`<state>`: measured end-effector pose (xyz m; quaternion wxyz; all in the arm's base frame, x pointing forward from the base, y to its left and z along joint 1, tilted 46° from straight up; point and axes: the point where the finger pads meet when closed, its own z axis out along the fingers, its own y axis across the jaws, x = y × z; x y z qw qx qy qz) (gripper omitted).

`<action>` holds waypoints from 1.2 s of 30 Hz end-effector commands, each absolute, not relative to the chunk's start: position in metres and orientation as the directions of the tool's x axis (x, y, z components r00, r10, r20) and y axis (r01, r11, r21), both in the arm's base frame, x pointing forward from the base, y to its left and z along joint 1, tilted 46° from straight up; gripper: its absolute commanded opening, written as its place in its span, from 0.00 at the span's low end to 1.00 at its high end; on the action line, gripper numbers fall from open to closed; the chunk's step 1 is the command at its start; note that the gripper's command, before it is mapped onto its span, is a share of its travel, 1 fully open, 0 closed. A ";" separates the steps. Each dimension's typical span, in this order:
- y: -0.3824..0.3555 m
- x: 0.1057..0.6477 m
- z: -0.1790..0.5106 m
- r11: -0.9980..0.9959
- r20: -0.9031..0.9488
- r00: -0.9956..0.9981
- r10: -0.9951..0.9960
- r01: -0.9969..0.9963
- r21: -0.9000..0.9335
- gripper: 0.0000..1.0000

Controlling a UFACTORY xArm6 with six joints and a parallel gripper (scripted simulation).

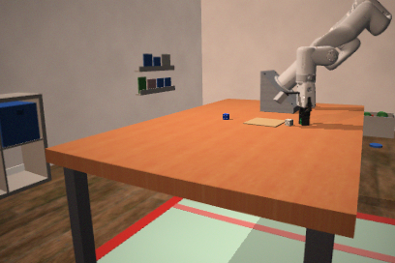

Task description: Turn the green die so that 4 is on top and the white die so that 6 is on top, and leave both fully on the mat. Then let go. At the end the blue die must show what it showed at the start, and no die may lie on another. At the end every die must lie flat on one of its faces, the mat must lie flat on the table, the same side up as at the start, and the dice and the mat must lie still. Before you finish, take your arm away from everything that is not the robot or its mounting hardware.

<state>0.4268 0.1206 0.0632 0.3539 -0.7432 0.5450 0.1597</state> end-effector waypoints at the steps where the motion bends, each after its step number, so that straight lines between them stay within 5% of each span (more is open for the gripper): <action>1: 0.120 0.428 0.064 -0.155 -0.622 0.356 -0.698 -0.922 -0.354 0.21; 36: 0.102 0.424 0.082 -0.155 -0.622 0.356 -0.698 -0.922 -0.354 0.21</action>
